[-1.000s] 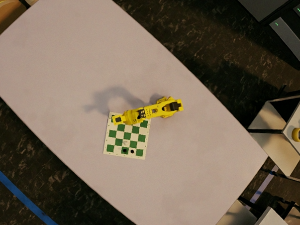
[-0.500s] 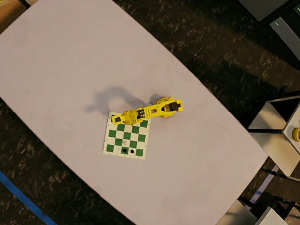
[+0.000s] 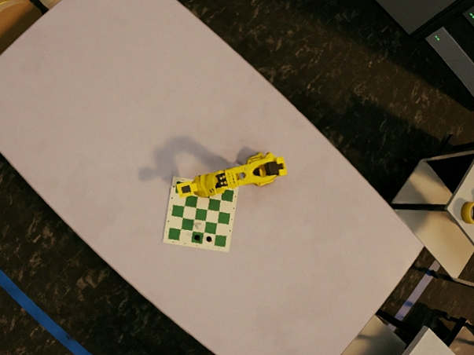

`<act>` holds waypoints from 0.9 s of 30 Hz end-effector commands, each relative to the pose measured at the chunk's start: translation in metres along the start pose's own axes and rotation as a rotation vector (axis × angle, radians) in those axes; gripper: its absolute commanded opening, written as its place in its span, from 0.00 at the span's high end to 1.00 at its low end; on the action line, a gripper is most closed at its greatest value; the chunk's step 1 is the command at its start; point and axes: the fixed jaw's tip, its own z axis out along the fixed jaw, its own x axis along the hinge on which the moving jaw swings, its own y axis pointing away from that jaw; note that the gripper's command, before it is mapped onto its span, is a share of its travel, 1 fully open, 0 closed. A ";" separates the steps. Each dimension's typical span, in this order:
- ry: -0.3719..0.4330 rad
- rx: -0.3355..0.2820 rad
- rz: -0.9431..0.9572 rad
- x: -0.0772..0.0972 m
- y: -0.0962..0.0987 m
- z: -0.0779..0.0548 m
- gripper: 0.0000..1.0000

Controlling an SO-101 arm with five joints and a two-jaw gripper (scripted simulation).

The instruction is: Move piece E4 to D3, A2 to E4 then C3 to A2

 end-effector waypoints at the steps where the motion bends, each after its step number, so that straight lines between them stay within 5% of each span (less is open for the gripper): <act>1: 0.008 -0.007 -0.018 0.005 0.003 0.005 1.00; 27: 0.009 -0.010 -0.023 0.015 0.004 0.013 1.00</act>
